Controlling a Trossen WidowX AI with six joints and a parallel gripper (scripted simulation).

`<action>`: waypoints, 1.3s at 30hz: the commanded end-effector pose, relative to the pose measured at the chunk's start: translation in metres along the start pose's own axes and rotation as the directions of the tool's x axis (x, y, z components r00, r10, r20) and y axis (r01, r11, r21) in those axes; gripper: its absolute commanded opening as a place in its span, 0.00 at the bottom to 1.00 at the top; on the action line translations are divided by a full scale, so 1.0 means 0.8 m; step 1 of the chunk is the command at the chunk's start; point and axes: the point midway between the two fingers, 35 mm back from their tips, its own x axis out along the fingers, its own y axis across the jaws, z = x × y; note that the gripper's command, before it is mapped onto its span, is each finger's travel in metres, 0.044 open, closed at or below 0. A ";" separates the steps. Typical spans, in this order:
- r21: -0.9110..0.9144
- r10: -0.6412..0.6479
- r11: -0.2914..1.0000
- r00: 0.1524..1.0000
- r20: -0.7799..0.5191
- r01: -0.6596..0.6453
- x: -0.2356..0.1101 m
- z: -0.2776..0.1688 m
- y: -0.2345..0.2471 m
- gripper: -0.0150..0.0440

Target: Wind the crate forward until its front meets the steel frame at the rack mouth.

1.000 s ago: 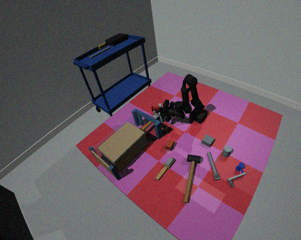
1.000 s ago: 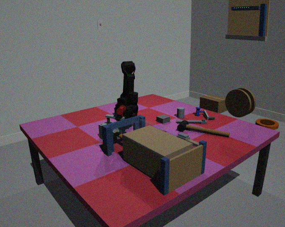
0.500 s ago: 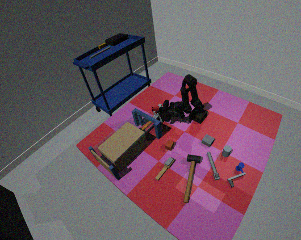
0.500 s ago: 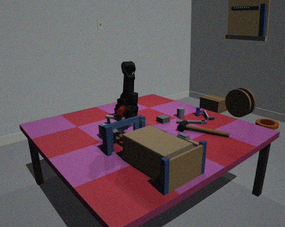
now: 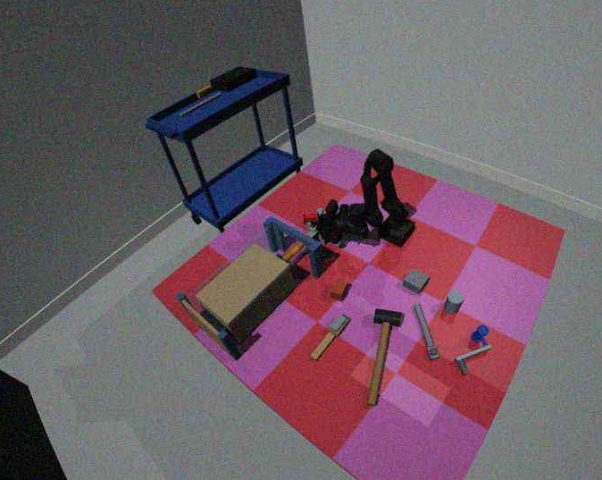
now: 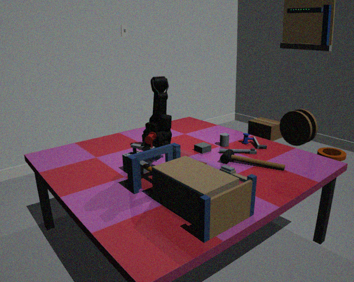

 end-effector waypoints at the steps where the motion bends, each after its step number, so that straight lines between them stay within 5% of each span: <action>1: 0.000 0.000 1.000 1.000 0.000 0.000 0.000 0.000 0.000 0.57; 4: 0.000 0.000 1.000 1.000 0.000 0.000 0.000 0.000 0.000 0.66; 39: 0.000 0.000 1.000 1.000 0.000 0.000 0.000 0.000 0.000 0.66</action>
